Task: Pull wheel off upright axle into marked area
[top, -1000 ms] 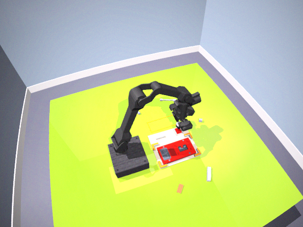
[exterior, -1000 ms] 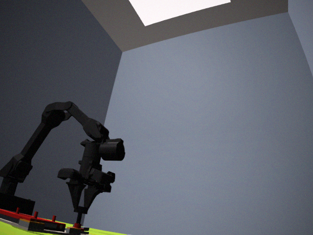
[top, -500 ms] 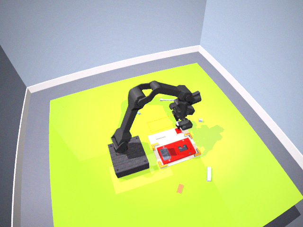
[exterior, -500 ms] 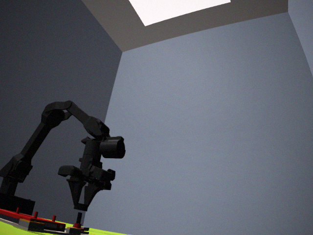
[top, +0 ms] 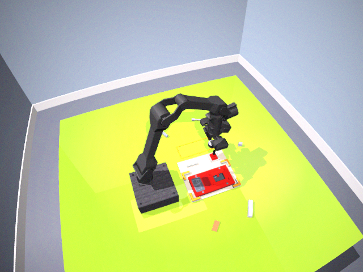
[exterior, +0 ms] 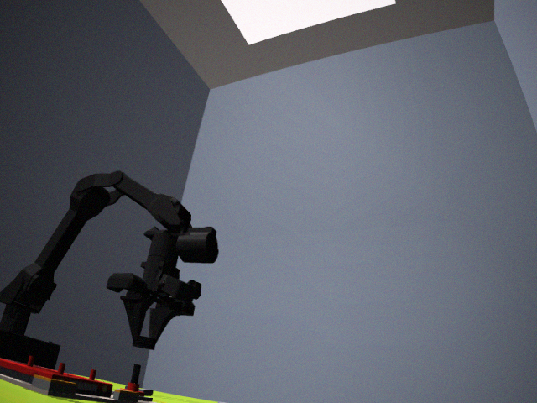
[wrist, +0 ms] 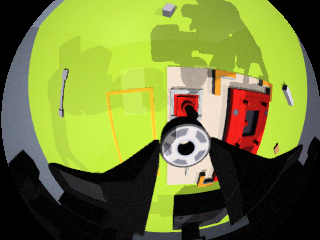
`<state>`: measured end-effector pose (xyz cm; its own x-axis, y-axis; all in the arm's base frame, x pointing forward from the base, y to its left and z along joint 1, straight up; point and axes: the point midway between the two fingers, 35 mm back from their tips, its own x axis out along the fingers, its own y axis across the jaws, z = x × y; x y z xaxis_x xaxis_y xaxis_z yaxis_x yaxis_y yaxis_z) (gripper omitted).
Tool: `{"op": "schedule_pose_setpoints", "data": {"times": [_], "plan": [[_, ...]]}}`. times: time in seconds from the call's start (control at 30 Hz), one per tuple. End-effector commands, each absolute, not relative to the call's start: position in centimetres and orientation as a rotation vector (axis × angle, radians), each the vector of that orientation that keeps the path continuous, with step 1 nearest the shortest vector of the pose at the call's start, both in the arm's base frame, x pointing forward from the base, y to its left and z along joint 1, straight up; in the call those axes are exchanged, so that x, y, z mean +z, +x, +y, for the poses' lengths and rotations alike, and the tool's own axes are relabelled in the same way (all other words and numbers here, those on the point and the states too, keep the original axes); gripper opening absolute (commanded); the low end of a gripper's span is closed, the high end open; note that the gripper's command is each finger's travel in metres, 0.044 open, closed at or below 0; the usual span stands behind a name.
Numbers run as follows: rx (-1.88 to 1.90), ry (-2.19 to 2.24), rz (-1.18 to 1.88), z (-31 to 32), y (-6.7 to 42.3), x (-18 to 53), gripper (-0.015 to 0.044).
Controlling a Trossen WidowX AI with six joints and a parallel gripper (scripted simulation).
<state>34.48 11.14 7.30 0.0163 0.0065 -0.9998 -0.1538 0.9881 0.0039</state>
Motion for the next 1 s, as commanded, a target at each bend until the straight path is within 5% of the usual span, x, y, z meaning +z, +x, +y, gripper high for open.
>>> {"op": "schedule_pose_setpoints", "data": {"times": [0.0, 0.5, 0.97], "plan": [[0.13, -0.118, 1.542, 13.0, 33.2, 7.6, 0.0], [0.133, -0.115, 1.544, 18.0, 27.9, 8.0, 0.0], [0.133, -0.115, 1.544, 18.1, 27.9, 5.2, 0.0]]}}
